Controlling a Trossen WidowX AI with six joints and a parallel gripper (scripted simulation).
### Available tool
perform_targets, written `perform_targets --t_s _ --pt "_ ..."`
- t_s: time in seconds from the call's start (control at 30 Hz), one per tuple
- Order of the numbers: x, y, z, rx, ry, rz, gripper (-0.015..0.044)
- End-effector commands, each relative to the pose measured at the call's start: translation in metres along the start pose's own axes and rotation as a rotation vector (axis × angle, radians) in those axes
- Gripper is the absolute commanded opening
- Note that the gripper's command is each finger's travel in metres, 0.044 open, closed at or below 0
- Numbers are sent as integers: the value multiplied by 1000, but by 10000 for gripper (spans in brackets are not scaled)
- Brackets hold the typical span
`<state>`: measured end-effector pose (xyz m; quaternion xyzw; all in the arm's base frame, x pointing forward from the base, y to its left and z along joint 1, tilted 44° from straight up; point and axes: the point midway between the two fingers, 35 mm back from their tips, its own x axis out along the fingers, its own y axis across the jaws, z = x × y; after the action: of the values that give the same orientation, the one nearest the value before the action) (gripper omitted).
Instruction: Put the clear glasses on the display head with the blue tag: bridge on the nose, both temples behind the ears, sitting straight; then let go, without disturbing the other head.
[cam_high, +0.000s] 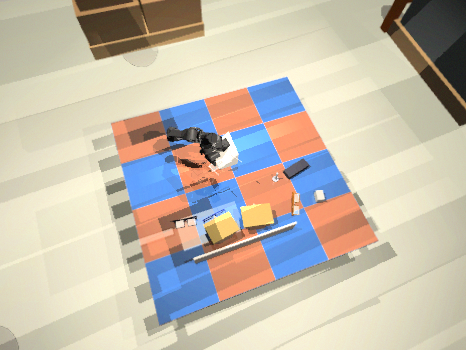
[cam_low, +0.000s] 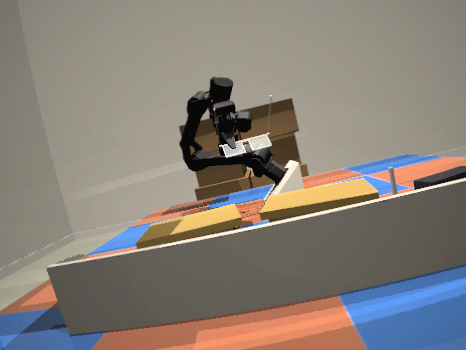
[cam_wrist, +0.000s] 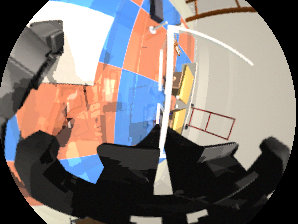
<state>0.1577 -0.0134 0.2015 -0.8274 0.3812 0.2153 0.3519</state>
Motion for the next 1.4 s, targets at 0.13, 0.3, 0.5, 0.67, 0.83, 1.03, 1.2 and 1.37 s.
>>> perform_targets --t_s 0.13,0.3,0.5,0.67,0.83,1.03,1.2,1.37 --pt "1 -3 2 15 -2 15 0" --pt "5 -11 9 38 -2 63 0" --pt "12 -20 18 68 1 124 0" --pt "19 -27 26 95 5 176 0" --pt "27 -33 35 122 11 228 0" --pt "38 -39 46 156 21 292 0" --pt "48 -43 55 185 31 346 0" --pt "59 -45 65 214 44 400 0"
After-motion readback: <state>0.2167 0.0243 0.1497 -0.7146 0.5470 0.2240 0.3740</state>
